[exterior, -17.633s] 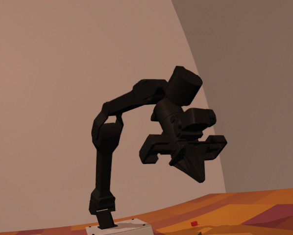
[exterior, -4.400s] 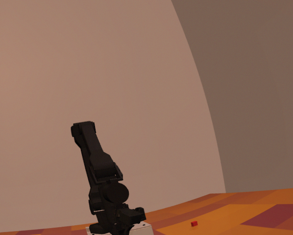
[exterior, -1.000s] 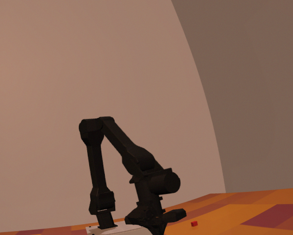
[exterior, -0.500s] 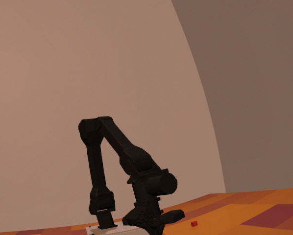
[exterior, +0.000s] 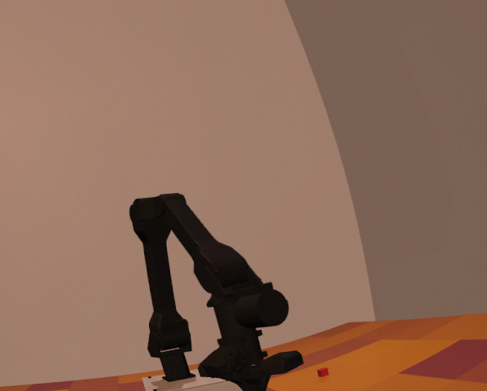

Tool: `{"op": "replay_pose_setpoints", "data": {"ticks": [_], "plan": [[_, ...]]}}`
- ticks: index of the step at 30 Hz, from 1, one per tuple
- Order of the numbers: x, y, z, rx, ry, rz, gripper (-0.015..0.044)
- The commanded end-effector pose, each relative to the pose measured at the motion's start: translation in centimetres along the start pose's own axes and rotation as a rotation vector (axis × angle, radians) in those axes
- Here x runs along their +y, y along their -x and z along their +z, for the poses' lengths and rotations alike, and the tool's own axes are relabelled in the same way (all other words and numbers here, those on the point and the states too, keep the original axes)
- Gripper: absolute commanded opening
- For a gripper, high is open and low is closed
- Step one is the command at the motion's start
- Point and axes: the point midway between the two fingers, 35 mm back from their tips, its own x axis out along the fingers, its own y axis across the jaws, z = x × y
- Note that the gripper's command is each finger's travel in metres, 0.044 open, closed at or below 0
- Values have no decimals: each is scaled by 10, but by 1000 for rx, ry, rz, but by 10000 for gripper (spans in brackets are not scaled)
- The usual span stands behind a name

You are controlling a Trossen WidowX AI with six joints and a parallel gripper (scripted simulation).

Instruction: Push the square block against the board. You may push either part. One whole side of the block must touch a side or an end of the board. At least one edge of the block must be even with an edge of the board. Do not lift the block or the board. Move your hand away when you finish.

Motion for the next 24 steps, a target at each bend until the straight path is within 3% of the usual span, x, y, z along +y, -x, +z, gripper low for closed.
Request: {"op": "replay_pose_setpoints", "data": {"ticks": [1,24], "plan": [[1,1,6,-5,1,2,0],[1,1,28,-7,1,2,0]]}}
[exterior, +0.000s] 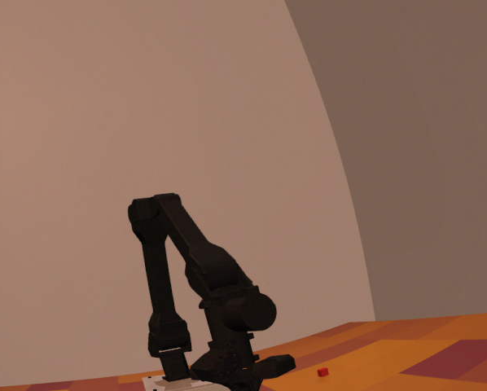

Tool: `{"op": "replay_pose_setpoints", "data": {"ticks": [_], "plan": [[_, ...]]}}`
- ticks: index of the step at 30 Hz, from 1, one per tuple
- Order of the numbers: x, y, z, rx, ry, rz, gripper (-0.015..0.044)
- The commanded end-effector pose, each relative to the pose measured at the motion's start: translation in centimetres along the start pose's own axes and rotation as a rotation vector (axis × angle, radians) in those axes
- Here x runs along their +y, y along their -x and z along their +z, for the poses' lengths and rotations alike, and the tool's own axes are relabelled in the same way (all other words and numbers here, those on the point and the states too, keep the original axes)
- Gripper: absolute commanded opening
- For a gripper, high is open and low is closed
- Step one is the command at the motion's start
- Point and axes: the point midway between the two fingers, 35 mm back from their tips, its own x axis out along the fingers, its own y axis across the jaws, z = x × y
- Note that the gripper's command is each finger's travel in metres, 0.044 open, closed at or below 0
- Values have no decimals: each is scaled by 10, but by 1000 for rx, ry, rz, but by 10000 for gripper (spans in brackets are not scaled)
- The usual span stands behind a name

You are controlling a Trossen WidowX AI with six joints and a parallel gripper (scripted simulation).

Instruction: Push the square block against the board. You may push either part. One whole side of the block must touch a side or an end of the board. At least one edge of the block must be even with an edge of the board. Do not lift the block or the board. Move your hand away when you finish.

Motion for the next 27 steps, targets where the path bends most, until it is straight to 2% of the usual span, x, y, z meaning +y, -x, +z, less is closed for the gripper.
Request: {"op": "replay_pose_setpoints", "data": {"ticks": [1,27], "plan": [[1,1,6,-5,1,2,0],[-2,1,32,-8,1,2,0]]}}
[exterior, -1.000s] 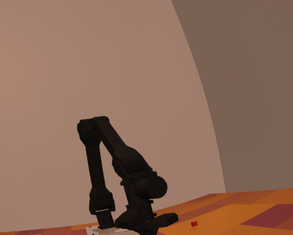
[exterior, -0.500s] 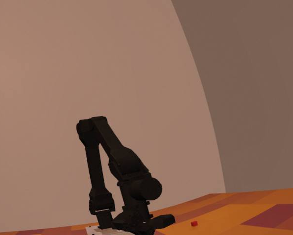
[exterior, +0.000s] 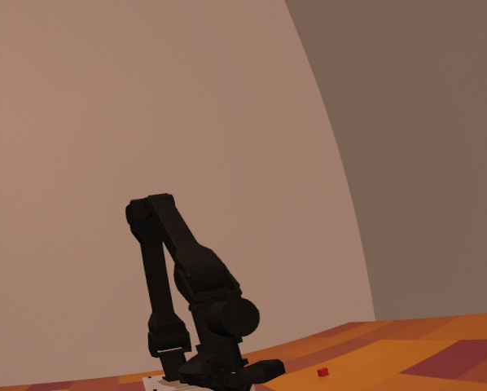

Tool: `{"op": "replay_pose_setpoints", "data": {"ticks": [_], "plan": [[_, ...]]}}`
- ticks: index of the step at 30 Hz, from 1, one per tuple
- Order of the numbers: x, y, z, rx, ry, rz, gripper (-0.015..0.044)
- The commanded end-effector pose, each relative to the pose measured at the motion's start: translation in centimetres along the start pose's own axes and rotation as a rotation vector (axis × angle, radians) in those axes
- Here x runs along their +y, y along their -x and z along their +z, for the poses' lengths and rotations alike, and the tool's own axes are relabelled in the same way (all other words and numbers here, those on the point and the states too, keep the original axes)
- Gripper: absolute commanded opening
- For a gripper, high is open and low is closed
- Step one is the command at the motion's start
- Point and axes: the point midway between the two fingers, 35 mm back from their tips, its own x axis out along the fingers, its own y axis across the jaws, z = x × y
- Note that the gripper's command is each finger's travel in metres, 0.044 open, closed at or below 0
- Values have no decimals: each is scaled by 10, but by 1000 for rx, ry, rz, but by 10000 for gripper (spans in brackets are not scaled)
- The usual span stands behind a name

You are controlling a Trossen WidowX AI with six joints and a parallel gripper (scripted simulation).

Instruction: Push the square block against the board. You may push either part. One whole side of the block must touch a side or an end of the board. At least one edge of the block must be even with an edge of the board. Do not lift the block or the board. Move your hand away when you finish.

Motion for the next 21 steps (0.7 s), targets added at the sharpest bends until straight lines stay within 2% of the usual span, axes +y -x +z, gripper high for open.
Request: {"op": "replay_pose_setpoints", "data": {"ticks": [1,12,21], "plan": [[0,1,6,-6,1,2,0],[-2,1,17,-7,1,2,0],[-1,1,6,-6,1,2,0]]}}
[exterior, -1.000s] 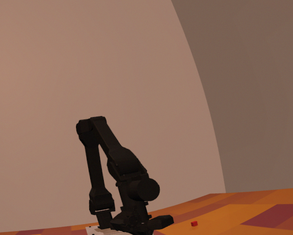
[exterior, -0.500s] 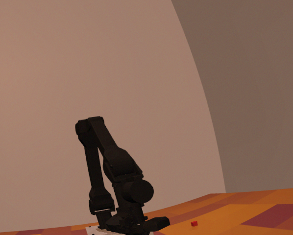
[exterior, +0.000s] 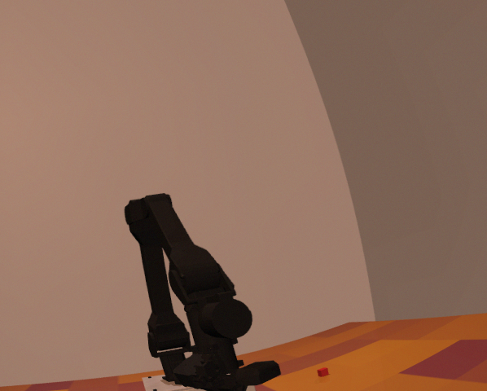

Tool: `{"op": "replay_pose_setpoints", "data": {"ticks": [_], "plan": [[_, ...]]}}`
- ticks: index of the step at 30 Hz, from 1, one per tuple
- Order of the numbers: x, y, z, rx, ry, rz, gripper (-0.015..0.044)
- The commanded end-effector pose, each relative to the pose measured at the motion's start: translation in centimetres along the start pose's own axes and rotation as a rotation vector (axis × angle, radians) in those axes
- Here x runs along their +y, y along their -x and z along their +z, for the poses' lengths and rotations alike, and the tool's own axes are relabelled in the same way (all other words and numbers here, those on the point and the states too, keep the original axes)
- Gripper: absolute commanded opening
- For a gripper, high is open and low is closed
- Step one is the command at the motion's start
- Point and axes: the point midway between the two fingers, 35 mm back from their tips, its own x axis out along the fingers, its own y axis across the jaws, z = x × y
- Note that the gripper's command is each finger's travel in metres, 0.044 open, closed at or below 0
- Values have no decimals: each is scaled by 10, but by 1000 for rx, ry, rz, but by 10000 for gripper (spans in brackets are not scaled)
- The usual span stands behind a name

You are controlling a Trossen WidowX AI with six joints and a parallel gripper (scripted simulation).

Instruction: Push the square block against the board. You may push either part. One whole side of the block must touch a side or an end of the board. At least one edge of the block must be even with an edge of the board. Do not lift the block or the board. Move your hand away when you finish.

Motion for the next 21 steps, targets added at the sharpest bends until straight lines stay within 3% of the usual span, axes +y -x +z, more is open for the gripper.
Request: {"op": "replay_pose_setpoints", "data": {"ticks": [1,21], "plan": [[0,0,-6,-3,-1,-1,0],[0,-1,-39,0,-1,-1,0]]}}
